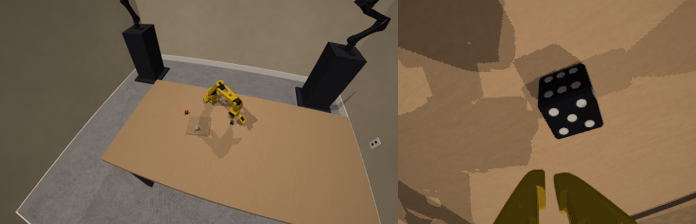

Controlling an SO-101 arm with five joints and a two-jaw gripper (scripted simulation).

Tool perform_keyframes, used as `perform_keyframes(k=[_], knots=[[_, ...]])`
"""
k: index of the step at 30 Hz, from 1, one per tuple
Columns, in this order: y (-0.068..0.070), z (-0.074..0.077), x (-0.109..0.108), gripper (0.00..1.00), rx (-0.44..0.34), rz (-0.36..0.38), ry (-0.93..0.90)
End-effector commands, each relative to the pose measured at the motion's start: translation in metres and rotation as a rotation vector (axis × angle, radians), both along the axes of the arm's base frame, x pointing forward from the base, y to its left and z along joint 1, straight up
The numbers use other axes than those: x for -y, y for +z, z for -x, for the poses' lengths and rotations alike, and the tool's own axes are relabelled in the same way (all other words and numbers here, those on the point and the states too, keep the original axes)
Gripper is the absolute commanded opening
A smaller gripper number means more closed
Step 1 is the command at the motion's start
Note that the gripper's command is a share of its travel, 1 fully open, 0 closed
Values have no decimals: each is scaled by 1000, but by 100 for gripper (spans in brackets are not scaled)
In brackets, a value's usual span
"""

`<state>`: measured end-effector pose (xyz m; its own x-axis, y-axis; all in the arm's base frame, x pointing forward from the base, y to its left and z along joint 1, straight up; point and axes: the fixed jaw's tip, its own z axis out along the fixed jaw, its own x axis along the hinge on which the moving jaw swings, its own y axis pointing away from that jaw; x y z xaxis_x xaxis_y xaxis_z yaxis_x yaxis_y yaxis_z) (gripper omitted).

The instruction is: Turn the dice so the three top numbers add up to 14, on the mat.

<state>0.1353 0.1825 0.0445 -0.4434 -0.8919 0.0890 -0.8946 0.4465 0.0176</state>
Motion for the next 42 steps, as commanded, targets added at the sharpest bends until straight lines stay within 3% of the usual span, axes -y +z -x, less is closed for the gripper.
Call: perform_keyframes(k=[1, 9, 18, 20, 31, 35, 37, 42], knots=[[8, -2, -7, 0, 27, -35, 1], [8, -5, -4, 0, 26, -33, -18], [8, -32, 28, 0, 15, -16, -199], [8, -32, 28, 0, 15, -16, -199], [6, -73, 111, 0, 7, -5, -612], [5, -79, 141, 0, 7, -5, -752], [5, -79, 141, 0, 7, -5, -752], [5, -81, 168, 0, 8, -4, -879]])
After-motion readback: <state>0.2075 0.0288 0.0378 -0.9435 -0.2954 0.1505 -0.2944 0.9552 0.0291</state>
